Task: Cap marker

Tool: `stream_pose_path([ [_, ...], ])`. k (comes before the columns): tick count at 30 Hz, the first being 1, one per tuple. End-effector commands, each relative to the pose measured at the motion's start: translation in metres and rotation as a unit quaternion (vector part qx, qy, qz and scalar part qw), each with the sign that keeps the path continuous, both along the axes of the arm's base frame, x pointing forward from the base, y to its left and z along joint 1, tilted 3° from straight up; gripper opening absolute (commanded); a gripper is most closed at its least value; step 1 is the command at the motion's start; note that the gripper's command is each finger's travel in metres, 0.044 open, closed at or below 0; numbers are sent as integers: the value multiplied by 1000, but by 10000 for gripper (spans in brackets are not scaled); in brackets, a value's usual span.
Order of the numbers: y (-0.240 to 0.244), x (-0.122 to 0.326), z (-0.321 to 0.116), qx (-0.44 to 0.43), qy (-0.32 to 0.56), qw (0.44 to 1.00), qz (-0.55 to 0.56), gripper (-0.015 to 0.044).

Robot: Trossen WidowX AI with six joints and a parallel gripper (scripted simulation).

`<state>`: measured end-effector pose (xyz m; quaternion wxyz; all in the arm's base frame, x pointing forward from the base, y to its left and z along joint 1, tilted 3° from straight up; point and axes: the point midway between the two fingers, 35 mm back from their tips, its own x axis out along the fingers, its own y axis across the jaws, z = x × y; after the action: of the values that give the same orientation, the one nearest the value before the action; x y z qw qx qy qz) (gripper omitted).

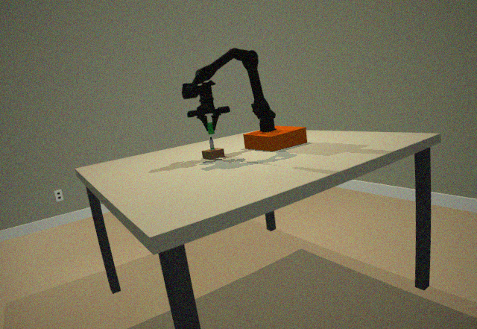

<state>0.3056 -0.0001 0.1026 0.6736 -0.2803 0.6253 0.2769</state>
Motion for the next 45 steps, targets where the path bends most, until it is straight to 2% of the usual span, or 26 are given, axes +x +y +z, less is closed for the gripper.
stream_pose_path([
  [1,-7,3,4,2,-2,1000,3,0],
  [45,-6,7,-56,2,-2,1000,3,0],
])
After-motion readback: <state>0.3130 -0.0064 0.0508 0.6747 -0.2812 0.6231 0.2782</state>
